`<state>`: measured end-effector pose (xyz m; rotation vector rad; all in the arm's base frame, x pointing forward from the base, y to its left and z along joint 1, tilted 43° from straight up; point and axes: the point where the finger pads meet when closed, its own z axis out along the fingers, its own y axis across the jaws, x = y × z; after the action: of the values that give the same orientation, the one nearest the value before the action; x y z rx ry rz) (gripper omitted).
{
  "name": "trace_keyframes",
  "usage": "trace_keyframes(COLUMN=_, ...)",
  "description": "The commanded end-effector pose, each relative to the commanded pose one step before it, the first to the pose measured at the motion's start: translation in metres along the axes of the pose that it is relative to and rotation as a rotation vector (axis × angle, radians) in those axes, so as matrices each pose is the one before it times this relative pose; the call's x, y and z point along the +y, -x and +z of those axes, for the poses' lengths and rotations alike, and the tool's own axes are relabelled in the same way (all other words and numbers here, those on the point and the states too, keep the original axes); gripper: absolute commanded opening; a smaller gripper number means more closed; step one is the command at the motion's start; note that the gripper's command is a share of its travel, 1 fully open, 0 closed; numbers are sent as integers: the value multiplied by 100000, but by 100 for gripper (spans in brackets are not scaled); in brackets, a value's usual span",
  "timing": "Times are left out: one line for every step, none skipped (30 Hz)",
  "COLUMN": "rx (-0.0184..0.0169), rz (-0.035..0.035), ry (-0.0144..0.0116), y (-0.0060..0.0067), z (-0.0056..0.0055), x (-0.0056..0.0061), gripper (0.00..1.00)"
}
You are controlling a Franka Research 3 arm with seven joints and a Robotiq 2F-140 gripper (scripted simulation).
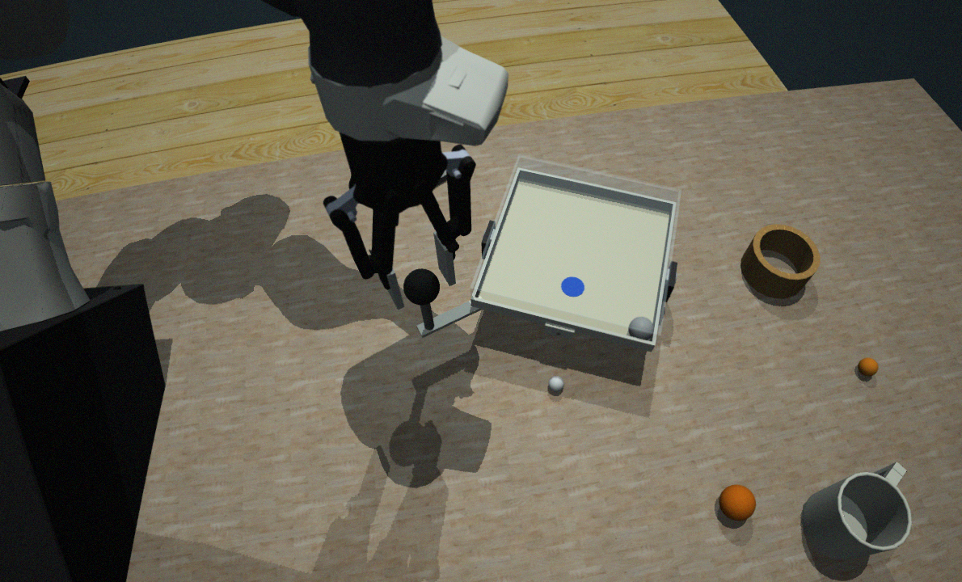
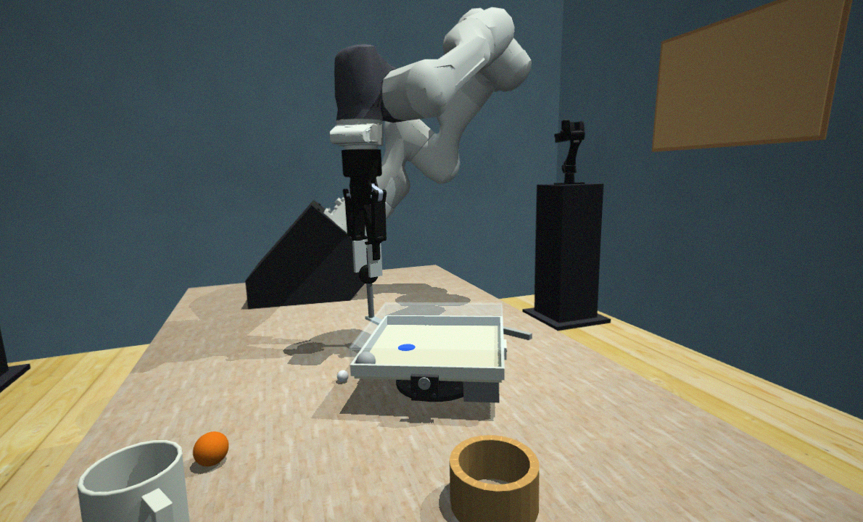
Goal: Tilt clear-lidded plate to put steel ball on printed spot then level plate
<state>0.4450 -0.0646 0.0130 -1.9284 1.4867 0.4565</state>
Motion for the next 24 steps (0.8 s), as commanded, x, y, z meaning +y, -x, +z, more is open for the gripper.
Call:
trace_keyframes(rx=-16, rz=-292, ry=4, y=23, z=438, x=-2, gripper=36)
trace_keyframes(rx=0, rz=0, ry=0, y=4, z=84, x=0, gripper=36)
trace_keyframes(rx=0, rz=0, ry=0, y=4, z=89, x=0, gripper=36)
trace_keyframes(rx=0, rz=0, ry=0, y=5, z=94, x=0, gripper=36)
trace_keyframes(rx=0, rz=1, ry=1, y=5, z=99, x=0, gripper=36)
trace_keyframes(rx=0, rz=-1, ry=-1, y=5, z=101, x=-1, gripper=36)
trace_keyframes(rx=0, rz=0, ry=0, y=5, z=105, x=0, gripper=36)
trace_keyframes(rx=0, rz=0, ry=0, y=5, z=109, x=0, gripper=36)
trace_keyframes(rx=0, rz=1, ry=1, y=6, z=112, x=0, gripper=36)
trace_keyframes(rx=0, rz=0, ry=0, y=5, z=113, x=0, gripper=36)
trace_keyframes(rx=0, rz=0, ry=0, y=5, z=114, x=0, gripper=36)
trace_keyframes(rx=0, rz=0, ry=0, y=6, z=116, x=0, gripper=36)
trace_keyframes(rx=0, rz=0, ry=0, y=0, z=0, x=0, gripper=36)
trace_keyframes(rx=0, rz=0, ry=0, y=0, z=0, x=0, gripper=36)
trace_keyframes(rx=0, rz=1, ry=1, y=6, z=117, x=0, gripper=36)
trace_keyframes(rx=0, rz=0, ry=0, y=5, z=115, x=0, gripper=36)
trace_keyframes(rx=0, rz=0, ry=0, y=5, z=115, x=0, gripper=36)
trace_keyframes(rx=0, rz=0, ry=0, y=6, z=114, x=0, gripper=36)
trace_keyframes(rx=0, rz=1, ry=1, y=6, z=113, x=0, gripper=36)
trace_keyframes(rx=0, rz=0, ry=0, y=5, z=110, x=0, gripper=36)
trace_keyframes(rx=0, rz=0, ry=0, y=5, z=107, x=-1, gripper=36)
trace_keyframes(rx=0, rz=0, ry=0, y=5, z=105, x=0, gripper=36)
trace_keyframes(rx=0, rz=0, ry=0, y=5, z=102, x=0, gripper=36)
trace_keyframes(rx=0, rz=0, ry=0, y=5, z=98, x=0, gripper=36)
